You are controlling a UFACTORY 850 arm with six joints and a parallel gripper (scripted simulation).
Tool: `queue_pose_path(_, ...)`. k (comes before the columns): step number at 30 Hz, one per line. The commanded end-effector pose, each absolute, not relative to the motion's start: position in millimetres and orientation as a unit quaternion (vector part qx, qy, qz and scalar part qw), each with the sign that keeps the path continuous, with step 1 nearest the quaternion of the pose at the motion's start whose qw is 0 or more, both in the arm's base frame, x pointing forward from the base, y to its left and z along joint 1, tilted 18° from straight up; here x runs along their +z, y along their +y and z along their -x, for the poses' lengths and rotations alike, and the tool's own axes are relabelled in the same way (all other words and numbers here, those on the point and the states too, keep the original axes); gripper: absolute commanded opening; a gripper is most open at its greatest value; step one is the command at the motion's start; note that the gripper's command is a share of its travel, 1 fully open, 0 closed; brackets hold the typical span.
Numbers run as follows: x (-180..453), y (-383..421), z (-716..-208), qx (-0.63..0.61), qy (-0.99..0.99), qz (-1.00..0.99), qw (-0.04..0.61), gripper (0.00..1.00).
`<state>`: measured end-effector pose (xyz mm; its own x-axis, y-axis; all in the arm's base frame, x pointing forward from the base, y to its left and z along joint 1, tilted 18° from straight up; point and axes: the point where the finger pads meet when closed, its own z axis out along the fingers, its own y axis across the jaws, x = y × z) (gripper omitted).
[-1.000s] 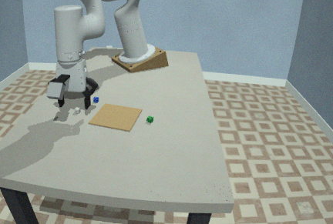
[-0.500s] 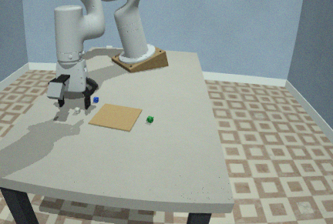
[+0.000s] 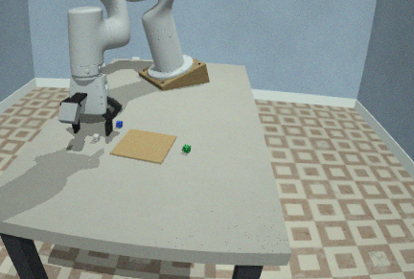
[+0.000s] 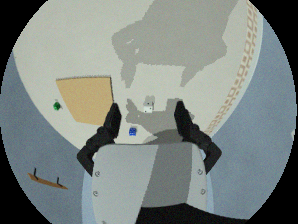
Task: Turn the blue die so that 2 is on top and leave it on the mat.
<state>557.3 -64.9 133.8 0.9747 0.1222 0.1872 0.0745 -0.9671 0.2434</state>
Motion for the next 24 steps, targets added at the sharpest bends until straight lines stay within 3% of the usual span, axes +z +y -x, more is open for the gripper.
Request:
queue_pose_path(1, 134, -64, -557, 0.102, 0.05, -0.987, 0.118, 1.0)
queue_pose_path(24, 108, -35, -470, 0.102, 0.05, -0.987, 0.118, 1.0)
